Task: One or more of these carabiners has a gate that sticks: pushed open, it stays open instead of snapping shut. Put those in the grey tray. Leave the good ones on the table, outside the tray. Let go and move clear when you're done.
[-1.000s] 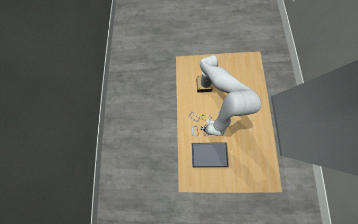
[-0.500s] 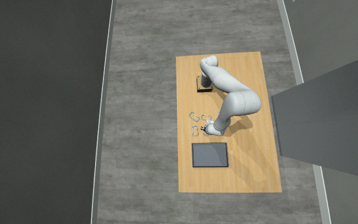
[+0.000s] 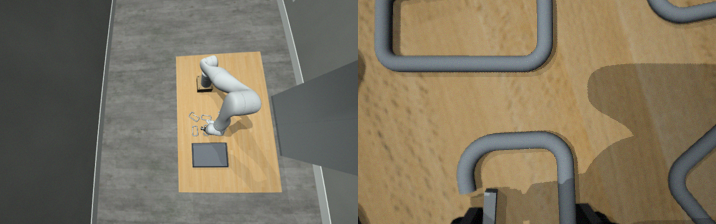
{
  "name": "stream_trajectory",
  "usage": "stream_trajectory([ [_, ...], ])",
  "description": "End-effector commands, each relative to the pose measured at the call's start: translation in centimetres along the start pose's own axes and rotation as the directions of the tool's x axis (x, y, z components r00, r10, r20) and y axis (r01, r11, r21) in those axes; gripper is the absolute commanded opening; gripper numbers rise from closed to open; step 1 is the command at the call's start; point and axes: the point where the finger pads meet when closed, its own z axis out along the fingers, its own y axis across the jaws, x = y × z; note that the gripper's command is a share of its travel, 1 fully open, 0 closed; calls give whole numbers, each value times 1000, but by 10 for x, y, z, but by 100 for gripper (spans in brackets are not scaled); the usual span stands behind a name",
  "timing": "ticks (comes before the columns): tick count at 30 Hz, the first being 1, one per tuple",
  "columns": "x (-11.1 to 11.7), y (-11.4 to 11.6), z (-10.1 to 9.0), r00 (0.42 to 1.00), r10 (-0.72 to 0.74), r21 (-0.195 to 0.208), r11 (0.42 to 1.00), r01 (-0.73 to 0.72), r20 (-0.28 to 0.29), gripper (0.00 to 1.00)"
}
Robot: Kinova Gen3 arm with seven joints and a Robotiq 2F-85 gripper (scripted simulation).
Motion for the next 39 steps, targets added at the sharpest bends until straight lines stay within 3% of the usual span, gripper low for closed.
stream_trajectory([
  [1,0,1,0,1000,0,-1,1000,0,1,59],
  [39,-1,0,-1,1000,0,-1,1000,0,2,57],
])
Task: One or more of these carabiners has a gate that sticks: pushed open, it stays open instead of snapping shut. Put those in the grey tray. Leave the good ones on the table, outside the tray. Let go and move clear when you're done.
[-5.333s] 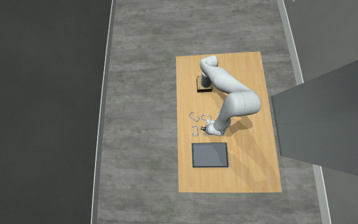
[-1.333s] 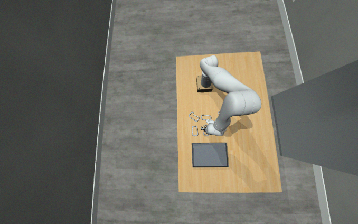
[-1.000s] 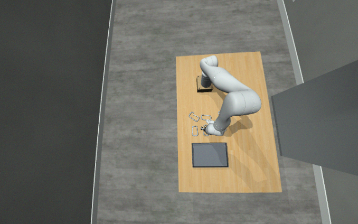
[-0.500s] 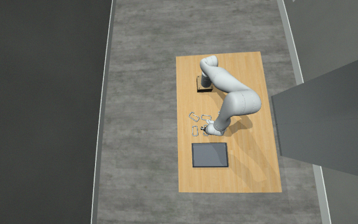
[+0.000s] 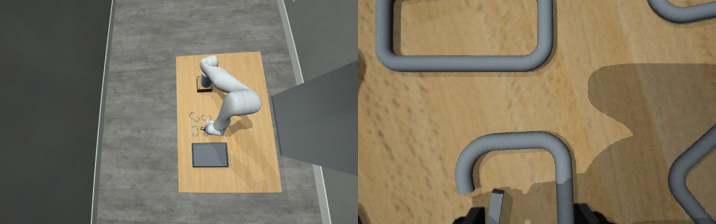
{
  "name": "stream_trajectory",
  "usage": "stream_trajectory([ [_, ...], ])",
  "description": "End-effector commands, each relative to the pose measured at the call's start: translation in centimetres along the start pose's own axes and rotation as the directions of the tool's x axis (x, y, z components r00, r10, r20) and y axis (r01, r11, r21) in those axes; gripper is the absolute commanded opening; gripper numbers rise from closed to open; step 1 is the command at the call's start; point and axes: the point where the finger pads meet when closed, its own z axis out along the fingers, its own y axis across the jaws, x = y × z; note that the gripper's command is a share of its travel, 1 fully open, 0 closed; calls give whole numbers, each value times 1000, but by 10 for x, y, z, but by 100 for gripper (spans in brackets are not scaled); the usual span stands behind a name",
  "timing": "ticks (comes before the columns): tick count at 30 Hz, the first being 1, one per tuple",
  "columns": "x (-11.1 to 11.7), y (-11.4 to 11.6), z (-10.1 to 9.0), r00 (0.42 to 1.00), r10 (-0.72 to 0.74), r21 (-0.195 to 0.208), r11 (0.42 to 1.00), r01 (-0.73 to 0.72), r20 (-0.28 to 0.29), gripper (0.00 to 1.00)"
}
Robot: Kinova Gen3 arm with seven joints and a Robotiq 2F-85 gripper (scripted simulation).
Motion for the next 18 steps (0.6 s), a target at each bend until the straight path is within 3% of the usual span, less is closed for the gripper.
stream_trajectory([
  [1,-1,0,-1,1000,0,-1,1000,0,2,57],
  [16,-1,0,-1,1000,0,-1,1000,0,2,57],
  [17,-1,0,-1,1000,0,-1,1000,0,2,100],
  [18,-1,0,-1,1000,0,-1,1000,0,2,100],
])
